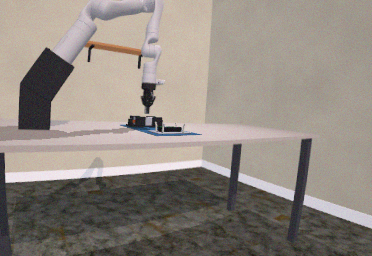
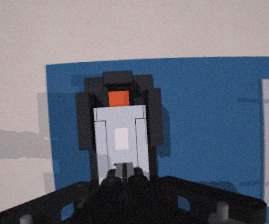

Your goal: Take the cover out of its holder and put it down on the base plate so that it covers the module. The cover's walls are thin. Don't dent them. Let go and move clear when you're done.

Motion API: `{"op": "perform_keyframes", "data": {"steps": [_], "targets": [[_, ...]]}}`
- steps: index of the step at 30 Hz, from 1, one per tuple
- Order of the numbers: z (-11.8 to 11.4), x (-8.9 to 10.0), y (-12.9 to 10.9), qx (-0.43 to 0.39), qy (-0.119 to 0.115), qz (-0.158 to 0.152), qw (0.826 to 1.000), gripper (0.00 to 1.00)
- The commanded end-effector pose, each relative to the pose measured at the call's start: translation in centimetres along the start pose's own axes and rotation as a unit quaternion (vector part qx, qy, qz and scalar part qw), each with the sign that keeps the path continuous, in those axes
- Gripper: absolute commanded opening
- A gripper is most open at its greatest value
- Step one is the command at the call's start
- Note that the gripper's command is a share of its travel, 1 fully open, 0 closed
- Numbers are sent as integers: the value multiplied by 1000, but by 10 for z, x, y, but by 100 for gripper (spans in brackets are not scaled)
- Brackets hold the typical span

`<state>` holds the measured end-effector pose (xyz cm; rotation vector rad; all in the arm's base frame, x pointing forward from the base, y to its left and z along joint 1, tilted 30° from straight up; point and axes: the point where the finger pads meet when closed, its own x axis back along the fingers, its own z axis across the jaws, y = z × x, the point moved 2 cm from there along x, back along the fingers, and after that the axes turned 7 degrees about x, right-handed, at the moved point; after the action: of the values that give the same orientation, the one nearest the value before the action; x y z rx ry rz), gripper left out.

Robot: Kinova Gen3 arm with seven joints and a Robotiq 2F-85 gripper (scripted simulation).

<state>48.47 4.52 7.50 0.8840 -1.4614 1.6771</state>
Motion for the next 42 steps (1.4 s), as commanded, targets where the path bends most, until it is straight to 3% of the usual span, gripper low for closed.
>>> {"op": "perform_keyframes", "data": {"steps": [1,10,11,42], "targets": [[0,0,0,0,0,0,1000,0],[0,0,0,0,0,0,1000,0],[0,0,0,0,0,0,1000,100],[0,0,0,0,0,0,1000,100]]}}
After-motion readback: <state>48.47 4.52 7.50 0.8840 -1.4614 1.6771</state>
